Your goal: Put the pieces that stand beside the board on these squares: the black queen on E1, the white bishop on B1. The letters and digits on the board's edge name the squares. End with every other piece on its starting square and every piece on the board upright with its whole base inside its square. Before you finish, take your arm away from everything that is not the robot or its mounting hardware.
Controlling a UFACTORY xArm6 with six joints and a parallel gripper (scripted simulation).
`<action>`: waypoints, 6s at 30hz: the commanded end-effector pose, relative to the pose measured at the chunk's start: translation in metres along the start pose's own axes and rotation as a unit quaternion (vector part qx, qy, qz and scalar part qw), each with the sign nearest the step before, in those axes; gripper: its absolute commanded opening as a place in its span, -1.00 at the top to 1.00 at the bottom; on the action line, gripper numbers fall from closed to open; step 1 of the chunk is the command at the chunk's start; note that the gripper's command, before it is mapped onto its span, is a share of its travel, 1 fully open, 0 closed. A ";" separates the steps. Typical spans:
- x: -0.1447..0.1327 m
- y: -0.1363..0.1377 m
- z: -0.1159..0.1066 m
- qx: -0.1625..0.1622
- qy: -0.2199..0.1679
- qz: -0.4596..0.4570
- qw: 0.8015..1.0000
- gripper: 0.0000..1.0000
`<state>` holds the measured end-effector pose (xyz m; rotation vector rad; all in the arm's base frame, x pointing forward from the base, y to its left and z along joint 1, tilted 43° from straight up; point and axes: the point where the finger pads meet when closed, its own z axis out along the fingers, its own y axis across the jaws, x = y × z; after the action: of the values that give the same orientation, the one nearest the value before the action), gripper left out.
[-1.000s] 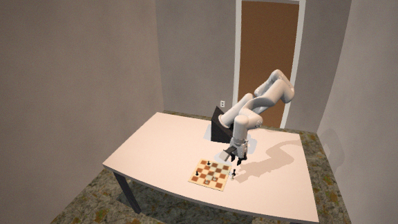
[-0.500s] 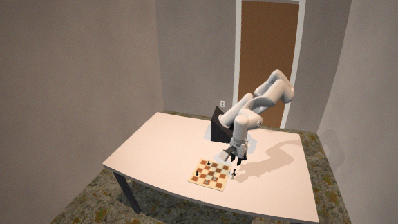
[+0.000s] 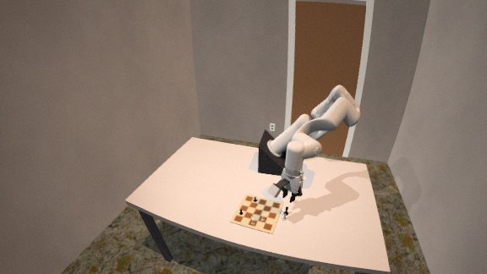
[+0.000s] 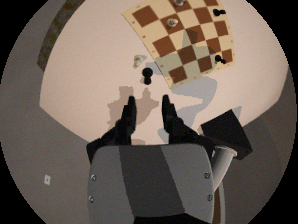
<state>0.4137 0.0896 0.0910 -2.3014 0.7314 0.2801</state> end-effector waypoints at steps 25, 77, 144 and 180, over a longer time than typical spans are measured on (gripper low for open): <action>0.001 -0.001 0.027 0.000 0.001 0.000 1.000 0.16; 0.001 -0.001 0.050 0.000 0.001 0.000 1.000 0.16; 0.002 -0.002 0.050 0.000 0.001 0.000 1.000 0.16; 0.002 -0.002 0.089 0.000 0.001 0.000 1.000 0.16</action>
<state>0.4158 0.1511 0.0253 -2.3020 0.7316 0.2801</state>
